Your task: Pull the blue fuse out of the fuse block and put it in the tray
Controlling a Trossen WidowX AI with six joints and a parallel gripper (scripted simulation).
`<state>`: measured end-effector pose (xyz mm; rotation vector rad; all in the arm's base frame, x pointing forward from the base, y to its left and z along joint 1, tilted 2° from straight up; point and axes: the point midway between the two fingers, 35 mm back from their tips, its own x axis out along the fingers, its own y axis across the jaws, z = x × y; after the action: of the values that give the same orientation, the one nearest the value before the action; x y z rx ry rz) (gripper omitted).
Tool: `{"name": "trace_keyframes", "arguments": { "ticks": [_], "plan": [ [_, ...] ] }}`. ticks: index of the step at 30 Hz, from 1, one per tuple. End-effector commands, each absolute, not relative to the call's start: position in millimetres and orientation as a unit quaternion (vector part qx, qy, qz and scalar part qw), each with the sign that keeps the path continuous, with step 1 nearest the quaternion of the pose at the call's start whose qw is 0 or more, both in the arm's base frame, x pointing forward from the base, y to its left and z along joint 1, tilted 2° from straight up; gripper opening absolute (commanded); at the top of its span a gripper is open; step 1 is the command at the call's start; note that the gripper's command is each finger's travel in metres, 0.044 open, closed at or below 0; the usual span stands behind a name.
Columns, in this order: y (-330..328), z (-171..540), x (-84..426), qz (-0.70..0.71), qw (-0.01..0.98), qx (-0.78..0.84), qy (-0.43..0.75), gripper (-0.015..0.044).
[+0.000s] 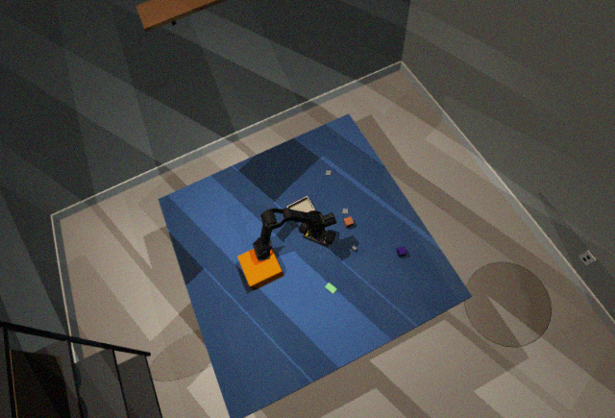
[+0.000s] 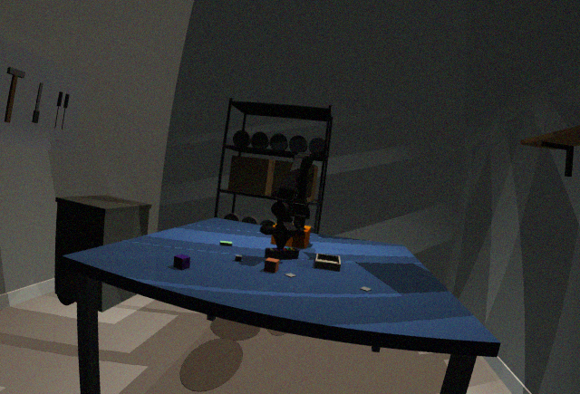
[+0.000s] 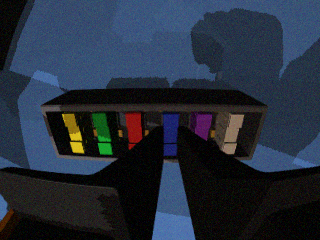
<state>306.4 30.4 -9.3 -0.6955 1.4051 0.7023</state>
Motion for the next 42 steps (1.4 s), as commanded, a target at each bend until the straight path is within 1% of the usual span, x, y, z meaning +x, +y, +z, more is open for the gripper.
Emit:
{"name": "trace_keyframes", "arguments": {
  "ticks": [1, 42],
  "plan": [
    [30, -8, 307, 0.31, 0.653, -0.306, 0.619, 0.0],
    [30, 13, 306, 0.31, 0.654, -0.305, 0.619, 0.0]
  ]
}}
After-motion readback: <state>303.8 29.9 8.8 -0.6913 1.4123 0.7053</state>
